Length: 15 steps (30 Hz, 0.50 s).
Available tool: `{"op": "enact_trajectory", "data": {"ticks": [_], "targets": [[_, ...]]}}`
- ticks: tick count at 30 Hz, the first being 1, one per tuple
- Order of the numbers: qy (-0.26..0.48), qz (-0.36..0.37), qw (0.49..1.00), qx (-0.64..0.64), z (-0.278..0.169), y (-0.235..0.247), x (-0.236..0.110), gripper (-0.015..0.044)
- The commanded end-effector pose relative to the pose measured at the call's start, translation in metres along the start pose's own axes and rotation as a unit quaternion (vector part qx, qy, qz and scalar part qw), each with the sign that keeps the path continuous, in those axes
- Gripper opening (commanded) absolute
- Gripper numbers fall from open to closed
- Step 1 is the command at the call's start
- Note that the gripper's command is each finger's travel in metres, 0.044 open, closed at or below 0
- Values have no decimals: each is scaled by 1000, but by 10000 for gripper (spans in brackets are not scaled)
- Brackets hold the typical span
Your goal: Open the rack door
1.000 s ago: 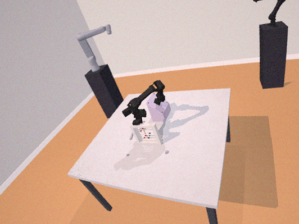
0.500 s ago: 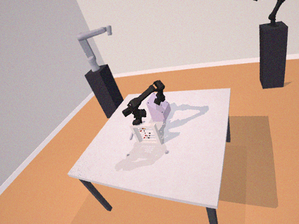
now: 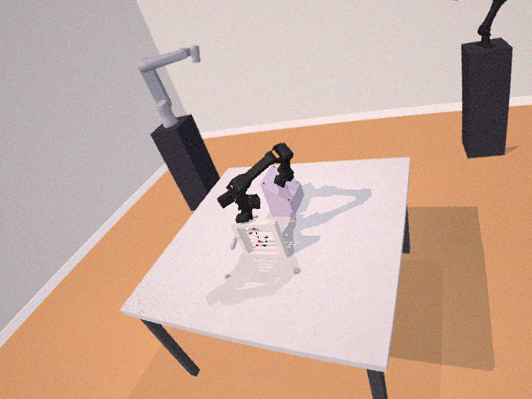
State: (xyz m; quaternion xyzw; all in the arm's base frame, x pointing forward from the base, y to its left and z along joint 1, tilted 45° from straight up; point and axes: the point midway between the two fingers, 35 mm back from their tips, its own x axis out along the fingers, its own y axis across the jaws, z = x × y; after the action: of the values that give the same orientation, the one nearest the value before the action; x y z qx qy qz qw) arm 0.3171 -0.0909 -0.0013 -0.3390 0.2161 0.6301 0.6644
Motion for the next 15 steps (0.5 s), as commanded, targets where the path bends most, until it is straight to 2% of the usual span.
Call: {"op": "enact_trajectory", "data": {"ticks": [1,15], "targets": [[-1,0,1000,6,0,0,0,16],[-1,0,987,159,8,12,0,16]]}}
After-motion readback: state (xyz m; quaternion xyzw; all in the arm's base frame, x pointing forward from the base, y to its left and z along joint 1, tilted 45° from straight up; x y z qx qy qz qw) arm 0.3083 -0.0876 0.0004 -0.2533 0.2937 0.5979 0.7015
